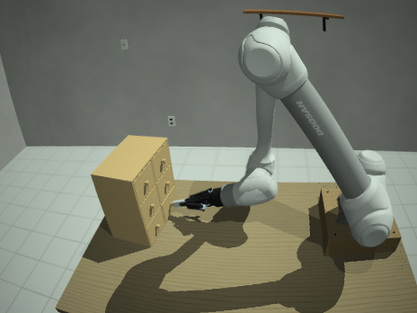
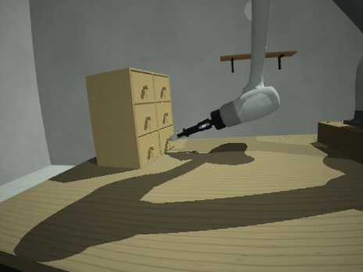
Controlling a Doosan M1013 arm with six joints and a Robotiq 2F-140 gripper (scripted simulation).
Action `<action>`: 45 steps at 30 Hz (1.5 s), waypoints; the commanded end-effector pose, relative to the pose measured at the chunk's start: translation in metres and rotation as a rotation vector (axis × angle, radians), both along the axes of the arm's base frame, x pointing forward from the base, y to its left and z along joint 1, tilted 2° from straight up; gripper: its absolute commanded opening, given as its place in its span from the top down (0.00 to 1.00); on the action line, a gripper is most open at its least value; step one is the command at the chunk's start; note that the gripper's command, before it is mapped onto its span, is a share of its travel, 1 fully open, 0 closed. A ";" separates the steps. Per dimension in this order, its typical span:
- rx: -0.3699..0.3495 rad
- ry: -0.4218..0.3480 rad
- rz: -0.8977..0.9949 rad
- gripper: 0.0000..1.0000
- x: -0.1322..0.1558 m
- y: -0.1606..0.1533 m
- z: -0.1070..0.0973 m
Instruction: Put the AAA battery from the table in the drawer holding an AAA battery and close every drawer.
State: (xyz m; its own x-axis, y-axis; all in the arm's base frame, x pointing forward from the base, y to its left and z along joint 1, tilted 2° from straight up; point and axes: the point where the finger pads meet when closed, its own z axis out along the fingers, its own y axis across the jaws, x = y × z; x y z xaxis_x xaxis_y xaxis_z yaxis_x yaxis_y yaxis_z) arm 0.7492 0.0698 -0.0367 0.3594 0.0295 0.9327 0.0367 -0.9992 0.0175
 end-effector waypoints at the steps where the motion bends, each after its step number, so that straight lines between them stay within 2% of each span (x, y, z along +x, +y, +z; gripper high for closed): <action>1: -0.006 0.004 0.005 1.00 0.001 0.000 -0.002; 34: -0.006 0.004 0.005 1.00 0.001 0.000 -0.002; 41: -0.006 0.004 0.005 1.00 -0.013 0.000 -0.002; 45: -0.006 0.004 0.005 1.00 -0.034 -0.001 -0.002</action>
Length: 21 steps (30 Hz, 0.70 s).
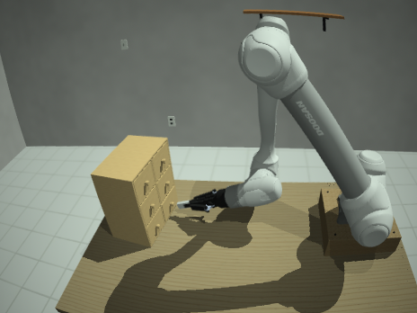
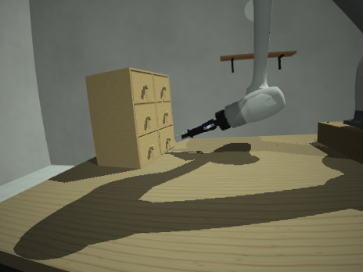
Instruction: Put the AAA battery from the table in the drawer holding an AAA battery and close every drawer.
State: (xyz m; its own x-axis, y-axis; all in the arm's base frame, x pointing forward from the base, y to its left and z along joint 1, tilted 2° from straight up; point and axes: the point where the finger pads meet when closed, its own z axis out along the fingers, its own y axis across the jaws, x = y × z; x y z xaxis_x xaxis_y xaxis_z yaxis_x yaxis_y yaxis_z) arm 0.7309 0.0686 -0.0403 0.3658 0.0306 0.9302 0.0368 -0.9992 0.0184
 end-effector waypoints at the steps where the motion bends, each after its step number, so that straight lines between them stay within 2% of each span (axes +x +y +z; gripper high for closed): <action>1: -0.005 -0.003 0.005 1.00 -0.020 0.000 0.002; 13: -0.005 -0.003 0.005 1.00 -0.034 -0.001 0.009; 16: -0.005 -0.003 0.005 1.00 -0.044 -0.001 0.030; 21: -0.005 -0.003 0.005 1.00 -0.066 -0.001 0.077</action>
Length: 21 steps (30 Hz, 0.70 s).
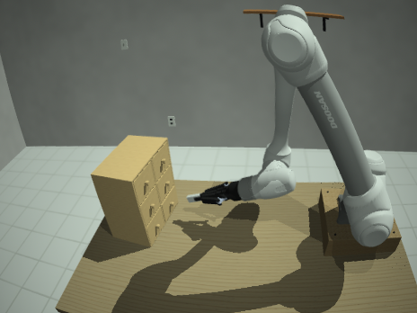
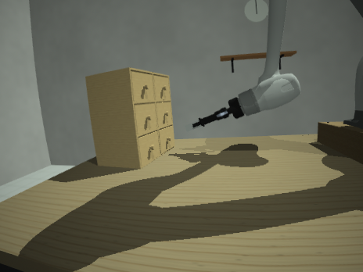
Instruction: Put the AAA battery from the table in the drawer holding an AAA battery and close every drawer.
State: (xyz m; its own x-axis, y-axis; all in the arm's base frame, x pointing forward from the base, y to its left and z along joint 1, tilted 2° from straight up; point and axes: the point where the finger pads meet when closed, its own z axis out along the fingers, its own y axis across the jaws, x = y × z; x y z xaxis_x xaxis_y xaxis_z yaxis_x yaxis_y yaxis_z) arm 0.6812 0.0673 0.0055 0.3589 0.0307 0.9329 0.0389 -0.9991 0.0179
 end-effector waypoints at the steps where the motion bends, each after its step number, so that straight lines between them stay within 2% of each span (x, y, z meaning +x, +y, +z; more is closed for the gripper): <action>1: -0.006 0.004 0.002 1.00 -0.020 0.001 0.038; 5: -0.006 0.004 0.002 1.00 -0.028 0.001 0.054; 15: -0.006 0.013 0.002 1.00 -0.029 0.001 0.056; 21: -0.008 0.063 0.001 1.00 -0.033 0.001 0.060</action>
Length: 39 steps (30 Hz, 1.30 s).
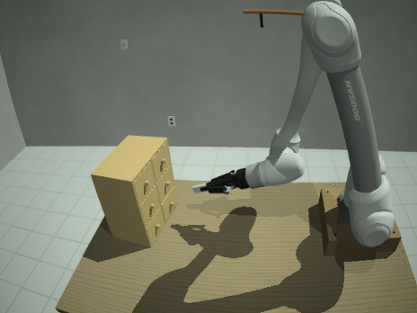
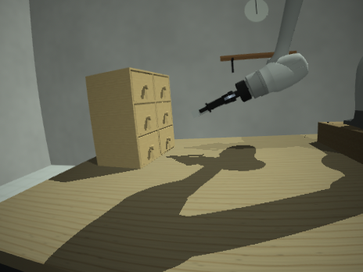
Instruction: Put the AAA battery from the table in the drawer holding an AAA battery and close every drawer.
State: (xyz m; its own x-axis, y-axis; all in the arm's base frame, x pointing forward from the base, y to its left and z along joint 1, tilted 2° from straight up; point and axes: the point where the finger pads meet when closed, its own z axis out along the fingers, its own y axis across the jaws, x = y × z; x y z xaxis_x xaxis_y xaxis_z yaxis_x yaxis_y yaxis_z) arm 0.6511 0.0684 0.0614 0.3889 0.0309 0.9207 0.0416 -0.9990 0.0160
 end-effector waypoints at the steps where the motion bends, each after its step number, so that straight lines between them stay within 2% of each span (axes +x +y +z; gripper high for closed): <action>1: -0.009 0.044 -0.001 1.00 -0.004 0.000 0.005; 3: -0.011 0.079 -0.002 1.00 -0.007 0.000 0.008; 5: -0.011 0.079 -0.002 1.00 -0.007 0.000 0.008; 7: -0.012 0.121 -0.003 1.00 -0.010 0.000 0.012; 15: -0.025 0.373 -0.010 1.00 -0.031 -0.002 0.033; 17: -0.025 0.412 -0.009 1.00 -0.034 -0.001 0.036; 39: -0.037 0.484 -0.024 1.00 -0.039 -0.006 0.044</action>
